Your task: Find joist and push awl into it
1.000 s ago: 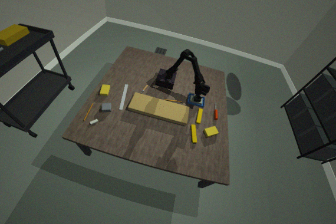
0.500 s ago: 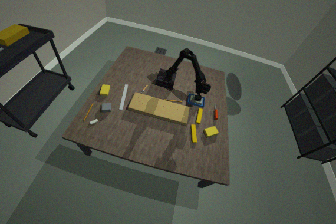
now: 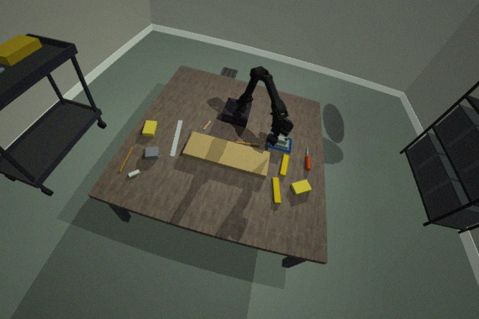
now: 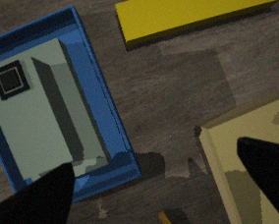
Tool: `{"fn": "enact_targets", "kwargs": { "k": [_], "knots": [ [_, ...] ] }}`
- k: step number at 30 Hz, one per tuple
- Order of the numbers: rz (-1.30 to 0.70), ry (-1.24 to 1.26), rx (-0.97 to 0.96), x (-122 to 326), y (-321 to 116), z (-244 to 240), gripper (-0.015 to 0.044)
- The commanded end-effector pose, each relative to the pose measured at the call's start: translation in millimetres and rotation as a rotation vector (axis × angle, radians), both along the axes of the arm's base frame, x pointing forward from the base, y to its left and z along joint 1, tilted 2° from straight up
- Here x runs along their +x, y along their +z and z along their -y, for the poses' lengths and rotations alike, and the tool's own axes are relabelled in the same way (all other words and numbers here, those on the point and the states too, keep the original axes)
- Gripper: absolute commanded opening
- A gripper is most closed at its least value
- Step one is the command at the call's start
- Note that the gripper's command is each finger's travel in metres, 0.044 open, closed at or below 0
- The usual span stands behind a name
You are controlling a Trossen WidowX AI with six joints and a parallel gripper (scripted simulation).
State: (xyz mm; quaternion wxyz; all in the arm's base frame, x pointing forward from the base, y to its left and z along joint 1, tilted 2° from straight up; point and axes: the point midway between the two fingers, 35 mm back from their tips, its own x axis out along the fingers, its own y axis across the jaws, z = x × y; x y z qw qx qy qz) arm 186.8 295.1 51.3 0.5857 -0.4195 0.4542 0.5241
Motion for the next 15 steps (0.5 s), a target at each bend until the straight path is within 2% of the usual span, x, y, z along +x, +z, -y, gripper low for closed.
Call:
{"fn": "enact_targets", "kwargs": {
  "k": [1,8,15],
  "knots": [
    [0.001,-0.182,-0.040,47,-6,54,0.0440],
    [-0.016,-0.496,-0.098,98,-15,158,0.0440],
    [-0.055,-0.815,-0.152,108,-23,270,0.0440]
  ]
}}
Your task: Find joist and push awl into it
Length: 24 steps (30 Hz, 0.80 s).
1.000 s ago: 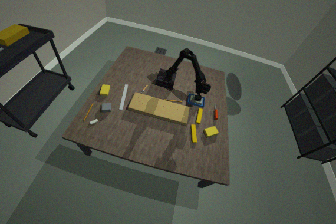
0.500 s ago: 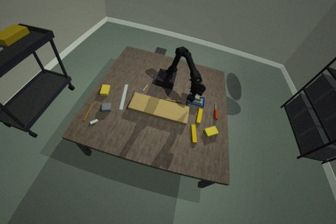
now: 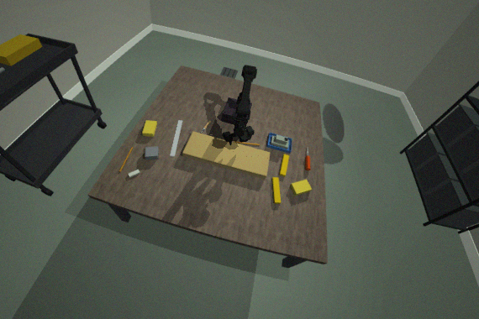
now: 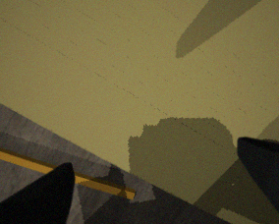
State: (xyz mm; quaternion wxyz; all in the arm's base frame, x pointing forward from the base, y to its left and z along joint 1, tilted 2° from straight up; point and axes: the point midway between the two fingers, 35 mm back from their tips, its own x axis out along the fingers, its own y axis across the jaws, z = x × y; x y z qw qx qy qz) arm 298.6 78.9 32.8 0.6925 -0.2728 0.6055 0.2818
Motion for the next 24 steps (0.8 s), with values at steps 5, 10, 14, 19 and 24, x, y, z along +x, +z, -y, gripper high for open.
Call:
{"fn": "enact_targets", "kwargs": {
  "k": [5,10,14,19,24],
  "knots": [
    [-0.061,-0.377,-0.051,-22,-10,128,0.0440],
    [-0.096,-0.585,-0.065,-55,-14,188,0.0440],
    [-0.130,-0.752,-0.070,-90,-17,227,0.0440],
    [-0.170,-0.898,-0.068,-124,-21,253,0.0440],
    [-0.170,-0.898,-0.068,-124,-21,253,0.0440]
  ]
}}
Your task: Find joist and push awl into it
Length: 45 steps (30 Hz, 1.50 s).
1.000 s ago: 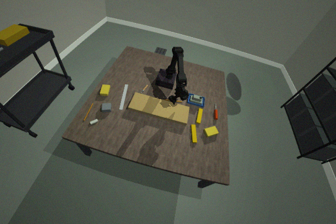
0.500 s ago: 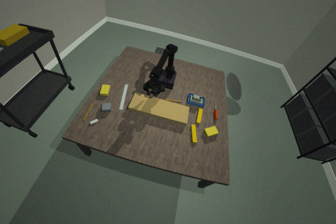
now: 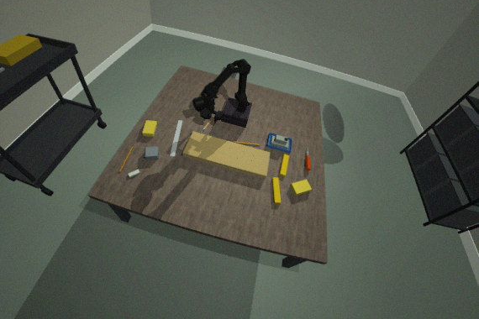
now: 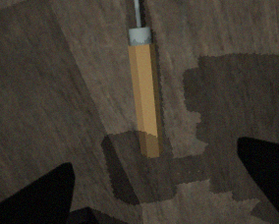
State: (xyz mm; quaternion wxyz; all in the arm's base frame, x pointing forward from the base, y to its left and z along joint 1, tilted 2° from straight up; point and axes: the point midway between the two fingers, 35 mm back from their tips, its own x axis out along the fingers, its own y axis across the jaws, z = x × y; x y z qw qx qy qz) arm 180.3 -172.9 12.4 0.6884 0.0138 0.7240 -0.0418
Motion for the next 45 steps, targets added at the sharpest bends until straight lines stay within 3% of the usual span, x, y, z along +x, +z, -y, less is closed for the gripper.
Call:
{"fn": "enact_targets", "kwargs": {
  "k": [1,44,45],
  "knots": [
    [-0.010,-0.011,0.002,-6,-1,1,0.0440],
    [-0.011,-0.011,0.002,-12,-51,2,0.0440],
    [-0.011,-0.011,0.002,-12,-51,2,0.0414]
  ]
}}
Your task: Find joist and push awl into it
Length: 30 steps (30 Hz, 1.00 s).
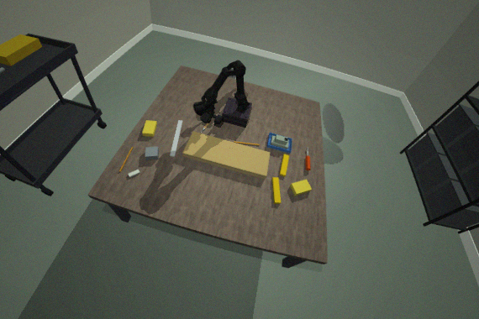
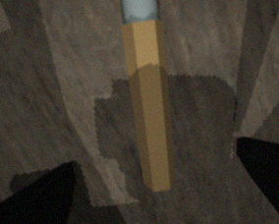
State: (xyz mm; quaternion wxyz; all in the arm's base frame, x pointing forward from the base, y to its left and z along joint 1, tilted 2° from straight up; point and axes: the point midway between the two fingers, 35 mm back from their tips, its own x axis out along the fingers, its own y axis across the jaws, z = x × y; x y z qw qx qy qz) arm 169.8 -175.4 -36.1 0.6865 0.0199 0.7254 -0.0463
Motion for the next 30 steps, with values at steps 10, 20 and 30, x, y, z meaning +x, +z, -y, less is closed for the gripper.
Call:
{"fn": "enact_targets", "kwargs": {
  "k": [10,20,30],
  "knots": [
    [-0.007,0.004,0.000,-2,-3,-1,0.0151],
    [-0.007,0.004,0.000,-2,-2,0,0.0000],
    [-0.006,0.004,-0.001,4,56,3,0.0000]
  ]
}}
